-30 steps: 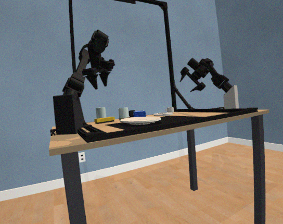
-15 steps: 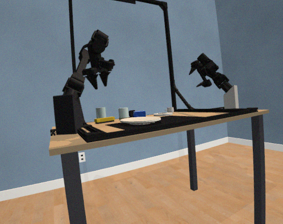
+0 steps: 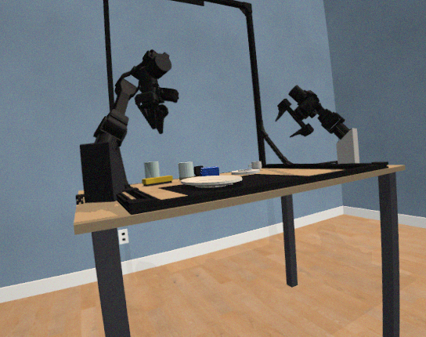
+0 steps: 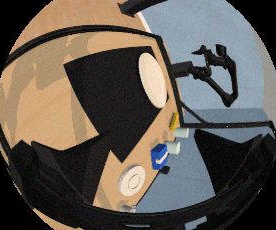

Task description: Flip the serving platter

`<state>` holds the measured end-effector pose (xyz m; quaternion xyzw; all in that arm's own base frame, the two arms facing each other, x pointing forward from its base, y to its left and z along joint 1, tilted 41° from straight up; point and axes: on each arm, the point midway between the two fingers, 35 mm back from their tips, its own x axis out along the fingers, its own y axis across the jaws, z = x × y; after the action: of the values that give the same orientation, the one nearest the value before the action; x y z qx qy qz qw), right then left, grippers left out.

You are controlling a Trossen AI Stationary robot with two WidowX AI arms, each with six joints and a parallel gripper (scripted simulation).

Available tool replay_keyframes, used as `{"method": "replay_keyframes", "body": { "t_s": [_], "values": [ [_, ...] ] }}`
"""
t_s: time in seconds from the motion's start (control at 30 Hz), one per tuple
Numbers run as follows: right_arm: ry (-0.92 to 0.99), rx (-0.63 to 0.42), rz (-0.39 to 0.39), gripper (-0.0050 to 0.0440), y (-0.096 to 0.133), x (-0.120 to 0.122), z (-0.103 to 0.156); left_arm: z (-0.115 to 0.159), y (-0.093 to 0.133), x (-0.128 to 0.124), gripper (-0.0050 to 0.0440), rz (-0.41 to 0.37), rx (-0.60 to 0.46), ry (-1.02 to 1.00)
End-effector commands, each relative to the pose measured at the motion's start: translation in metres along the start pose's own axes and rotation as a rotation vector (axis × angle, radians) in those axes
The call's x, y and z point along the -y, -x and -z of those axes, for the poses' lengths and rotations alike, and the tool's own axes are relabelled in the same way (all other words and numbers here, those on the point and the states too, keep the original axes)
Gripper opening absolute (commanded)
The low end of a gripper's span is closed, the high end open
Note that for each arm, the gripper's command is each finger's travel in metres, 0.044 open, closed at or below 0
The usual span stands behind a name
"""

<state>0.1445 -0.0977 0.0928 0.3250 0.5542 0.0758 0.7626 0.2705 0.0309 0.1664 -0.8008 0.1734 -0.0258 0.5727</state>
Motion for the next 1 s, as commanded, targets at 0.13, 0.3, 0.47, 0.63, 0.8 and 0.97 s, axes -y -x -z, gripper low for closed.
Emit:
{"method": "replay_keyframes", "body": {
  "t_s": [0.13,0.3,0.47,0.63,0.8,0.97],
  "values": [
    [0.278,0.119,0.26,0.044,-0.002,0.017,-0.033,0.039,-0.037,0.008,0.044,-0.086,0.009,-0.303],
    [0.395,0.193,0.366,0.044,0.005,0.02,-0.054,0.059,-0.046,0.008,0.044,-0.113,-0.003,-0.427],
    [0.562,0.312,0.513,0.044,0.02,0.013,-0.085,0.095,-0.056,0.007,0.044,-0.149,-0.03,-0.641],
    [0.704,0.444,0.638,0.044,0.039,-0.001,-0.113,0.128,-0.058,0.006,0.044,-0.17,-0.057,-0.837],
    [0.784,0.532,0.708,0.044,0.053,-0.015,-0.129,0.148,-0.057,0.005,0.044,-0.178,-0.074,-0.957],
    [0.926,0.728,0.833,0.044,0.083,-0.049,-0.152,0.187,-0.048,0.004,0.044,-0.18,-0.108,-1.197]
  ]
}}
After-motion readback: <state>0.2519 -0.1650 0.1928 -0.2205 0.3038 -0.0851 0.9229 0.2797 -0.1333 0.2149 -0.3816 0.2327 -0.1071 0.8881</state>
